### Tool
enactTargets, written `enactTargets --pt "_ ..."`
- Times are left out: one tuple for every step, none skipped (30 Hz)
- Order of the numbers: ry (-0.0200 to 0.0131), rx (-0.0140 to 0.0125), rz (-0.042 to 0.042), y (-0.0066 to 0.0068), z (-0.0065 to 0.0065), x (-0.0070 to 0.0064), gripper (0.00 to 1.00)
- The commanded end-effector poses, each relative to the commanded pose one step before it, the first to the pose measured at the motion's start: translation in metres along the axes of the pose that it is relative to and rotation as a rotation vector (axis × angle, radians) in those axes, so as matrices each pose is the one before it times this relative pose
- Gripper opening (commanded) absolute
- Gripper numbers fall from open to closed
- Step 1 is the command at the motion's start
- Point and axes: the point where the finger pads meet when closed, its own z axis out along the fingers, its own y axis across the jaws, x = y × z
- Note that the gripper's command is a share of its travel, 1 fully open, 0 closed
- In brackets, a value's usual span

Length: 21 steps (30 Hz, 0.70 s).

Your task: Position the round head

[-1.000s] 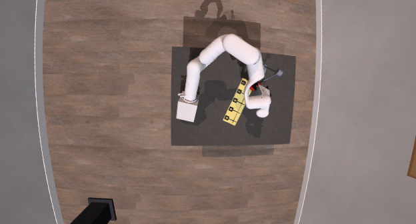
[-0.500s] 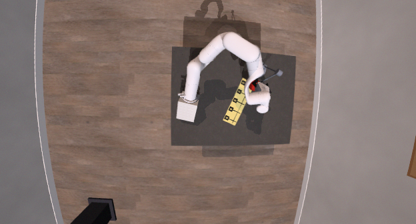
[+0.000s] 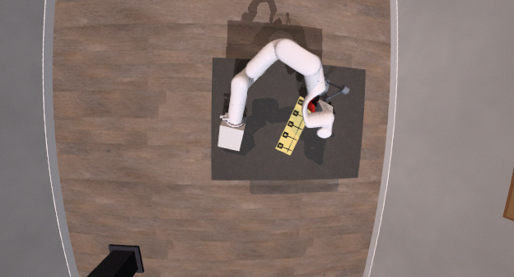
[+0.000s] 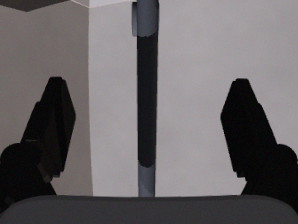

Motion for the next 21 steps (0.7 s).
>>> enactTargets --pt "0.00110 0.00389 -0.00341 -0.00092 -0.00062 -0.00136 1.00" --pt "0.00005 0.00016 0.00000 -0.00004 0.00028 -0.00001 1.00" --pt "0.00005 0.00016 0.00000 -0.00004 0.00028 -0.00001 1.00" --pt "0.00000 0.00000 0.00000 0.00000 0.00000 0.00000 1.00" --pt "0.00000 0.00000 0.00000 0.00000 0.00000 0.00000 1.00" --pt "0.00000 -0.00001 0.00000 0.00000 -0.00002 0.00000 0.00" --pt "0.00000 -0.00001 0.00000 0.00000 -0.00002 0.00000 0.00" --pt "0.00000 -0.00001 0.00000 0.00000 -0.00002 0.00000 0.00" --pt "0.00000 -0.00001 0.00000 0.00000 -0.00002 0.00000 0.00" --pt "0.00000 -0.00001 0.00000 0.00000 -0.00002 0.00000 0.00" --pt "0.00000 -0.00001 0.00000 0.00000 -0.00002 0.00000 0.00" --pt "0.00000 -0.00001 0.00000 0.00000 -0.00002 0.00000 0.00" --pt "0.00000 -0.00001 0.00000 0.00000 -0.00002 0.00000 0.00" --pt "0.00000 -0.00001 0.00000 0.00000 -0.00002 0.00000 0.00" --pt "0.00000 -0.00001 0.00000 0.00000 -0.00002 0.00000 0.00" --pt "0.00000 -0.00001 0.00000 0.00000 -0.00002 0.00000 0.00" --pt "0.00000 -0.00001 0.00000 0.00000 -0.00002 0.00000 0.00" --pt "0.00000 -0.00001 0.00000 0.00000 -0.00002 0.00000 0.00" --pt "0.00000 -0.00001 0.00000 0.00000 -0.00002 0.00000 0.00" --pt "0.00000 -0.00001 0.00000 0.00000 -0.00002 0.00000 0.00" --pt "0.00000 0.00000 0.00000 0.00000 0.00000 0.00000 0.00"
